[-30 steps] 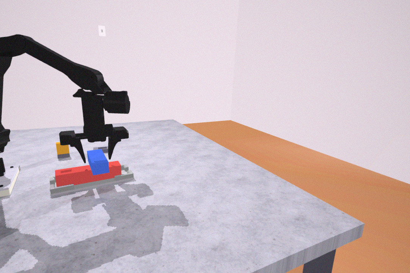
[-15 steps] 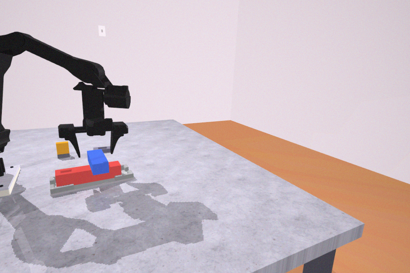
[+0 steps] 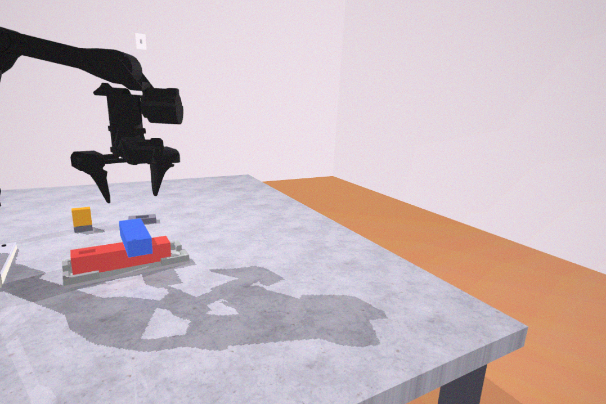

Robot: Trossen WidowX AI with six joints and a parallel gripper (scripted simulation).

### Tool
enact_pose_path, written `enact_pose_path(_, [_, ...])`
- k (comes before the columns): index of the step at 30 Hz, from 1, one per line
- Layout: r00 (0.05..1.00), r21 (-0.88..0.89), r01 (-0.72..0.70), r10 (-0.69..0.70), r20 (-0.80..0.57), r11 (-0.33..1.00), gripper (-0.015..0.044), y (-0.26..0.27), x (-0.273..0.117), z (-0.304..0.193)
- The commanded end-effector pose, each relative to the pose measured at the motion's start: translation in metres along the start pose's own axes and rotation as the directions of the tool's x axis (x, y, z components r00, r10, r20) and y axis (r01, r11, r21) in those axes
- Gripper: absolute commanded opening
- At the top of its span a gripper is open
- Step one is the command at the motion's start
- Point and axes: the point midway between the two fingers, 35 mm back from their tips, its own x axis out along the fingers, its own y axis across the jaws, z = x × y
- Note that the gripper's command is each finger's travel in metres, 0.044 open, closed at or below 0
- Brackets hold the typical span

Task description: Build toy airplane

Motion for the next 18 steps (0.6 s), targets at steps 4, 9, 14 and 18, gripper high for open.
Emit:
enact_pose_path(4, [1.000,-0.636,0.002,0.001,0.005,0.771,0.0440,0.0005,-0.0011,0.0006])
enact_pose_path(9, [1.000,-0.925,0.004,0.002,0.005,0.380,0.0440,0.0009,0.0004,0.0007])
enact_pose_path(14, [1.000,-0.970,0.005,0.001,0.005,0.242,0.0440,0.0010,0.0009,0.0007])
enact_pose_path(18, [1.000,-0.970,0.005,0.001,0.005,0.242,0.0440,0.0010,0.0009,0.0007])
